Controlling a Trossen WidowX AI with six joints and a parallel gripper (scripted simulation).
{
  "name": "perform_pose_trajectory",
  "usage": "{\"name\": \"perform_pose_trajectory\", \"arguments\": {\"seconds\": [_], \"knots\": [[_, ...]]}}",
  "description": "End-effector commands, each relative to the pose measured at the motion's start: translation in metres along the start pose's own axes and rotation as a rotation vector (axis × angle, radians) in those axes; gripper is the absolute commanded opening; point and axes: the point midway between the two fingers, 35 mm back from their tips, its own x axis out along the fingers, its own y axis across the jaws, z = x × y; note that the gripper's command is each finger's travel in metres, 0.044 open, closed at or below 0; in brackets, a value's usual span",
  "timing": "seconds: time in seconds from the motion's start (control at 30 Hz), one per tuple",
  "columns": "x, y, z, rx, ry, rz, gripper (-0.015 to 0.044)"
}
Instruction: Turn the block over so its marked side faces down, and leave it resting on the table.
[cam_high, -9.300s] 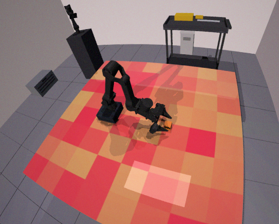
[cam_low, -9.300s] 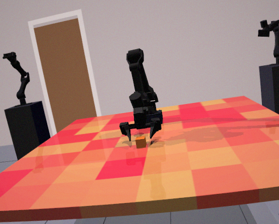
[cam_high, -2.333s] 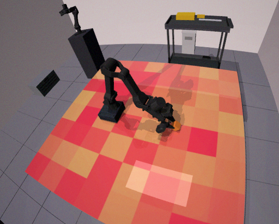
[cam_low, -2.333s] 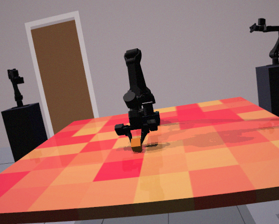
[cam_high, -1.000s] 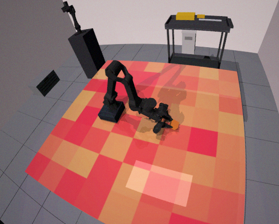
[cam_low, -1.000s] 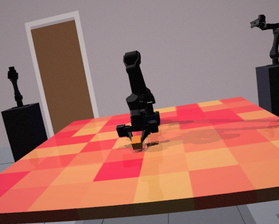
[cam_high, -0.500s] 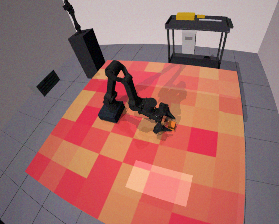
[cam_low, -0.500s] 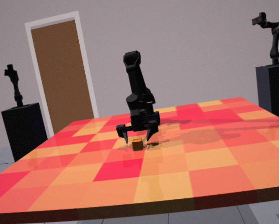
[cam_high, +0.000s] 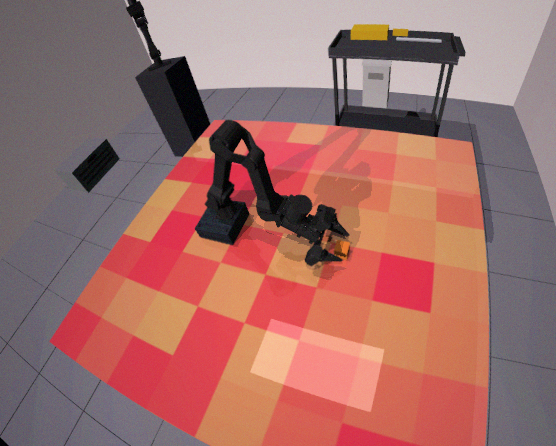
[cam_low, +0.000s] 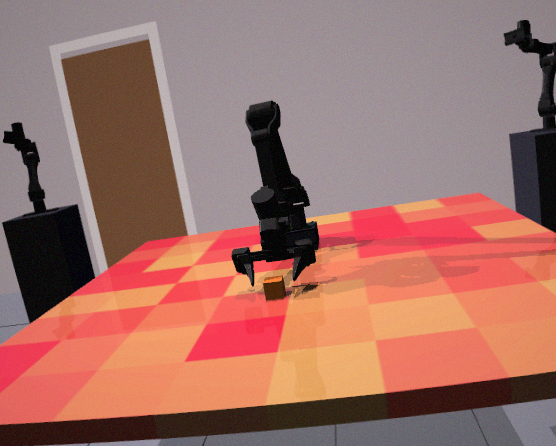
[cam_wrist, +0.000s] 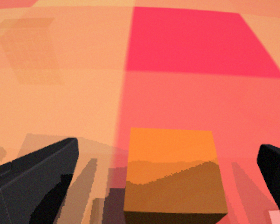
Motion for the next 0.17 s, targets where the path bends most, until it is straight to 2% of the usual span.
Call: {"name": "perform_pose_trajectory", "arguments": {"seconds": [0.0,0.13], "knots": [[0.0001,0.0007,-0.0002,0.000,-0.001,0.005,0.0440],[0.0001,0.0007,-0.0002,0.000,-0.001,0.005,0.0440]]}}
